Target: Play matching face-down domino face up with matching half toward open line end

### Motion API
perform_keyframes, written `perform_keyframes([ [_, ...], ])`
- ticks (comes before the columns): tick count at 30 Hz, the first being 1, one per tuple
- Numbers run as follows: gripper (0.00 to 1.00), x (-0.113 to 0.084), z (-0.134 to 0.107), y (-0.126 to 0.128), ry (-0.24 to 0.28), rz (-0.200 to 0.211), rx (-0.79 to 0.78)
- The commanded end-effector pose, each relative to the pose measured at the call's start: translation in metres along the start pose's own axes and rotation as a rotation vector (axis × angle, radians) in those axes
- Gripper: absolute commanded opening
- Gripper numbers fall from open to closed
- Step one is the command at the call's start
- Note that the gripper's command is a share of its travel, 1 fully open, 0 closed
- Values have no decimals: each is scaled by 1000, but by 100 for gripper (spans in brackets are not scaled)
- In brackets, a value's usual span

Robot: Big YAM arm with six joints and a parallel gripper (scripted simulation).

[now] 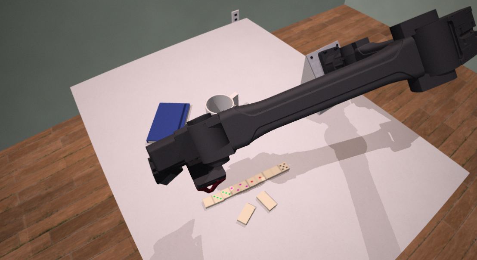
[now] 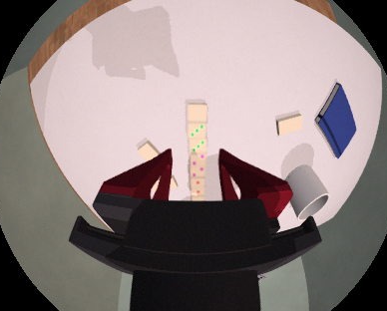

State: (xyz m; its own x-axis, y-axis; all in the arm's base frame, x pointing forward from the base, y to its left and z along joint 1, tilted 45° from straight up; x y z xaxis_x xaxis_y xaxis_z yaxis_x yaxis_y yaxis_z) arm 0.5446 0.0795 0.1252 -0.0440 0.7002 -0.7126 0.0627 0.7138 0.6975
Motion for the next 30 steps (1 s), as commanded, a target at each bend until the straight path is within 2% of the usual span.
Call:
perform_keyframes([
  [1, 43, 0, 4, -3, -13, 5, 10],
  [5, 43, -2, 1, -1, -9, 2, 3],
  [14, 43, 10, 0, -4, 0, 7, 22],
  [21, 43, 10, 0, -4, 0, 7, 22],
  [22, 43, 5, -2, -3, -3, 4, 17],
  [30, 43, 16, -2, -3, 10, 6, 24],
])
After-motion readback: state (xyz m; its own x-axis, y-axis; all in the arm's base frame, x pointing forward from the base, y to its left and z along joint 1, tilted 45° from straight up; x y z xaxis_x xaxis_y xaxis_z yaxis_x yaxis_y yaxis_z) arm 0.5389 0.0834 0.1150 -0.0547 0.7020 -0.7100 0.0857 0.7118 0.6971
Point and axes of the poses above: the point where the finger pads meet when closed, its own x axis out along the fingers, its own y axis across the jaws, z = x × y, the point moved 10 cm from there along -x, back along the fingers, and after that the axes turned 2 degrees about -x, right-handed, at the moved point
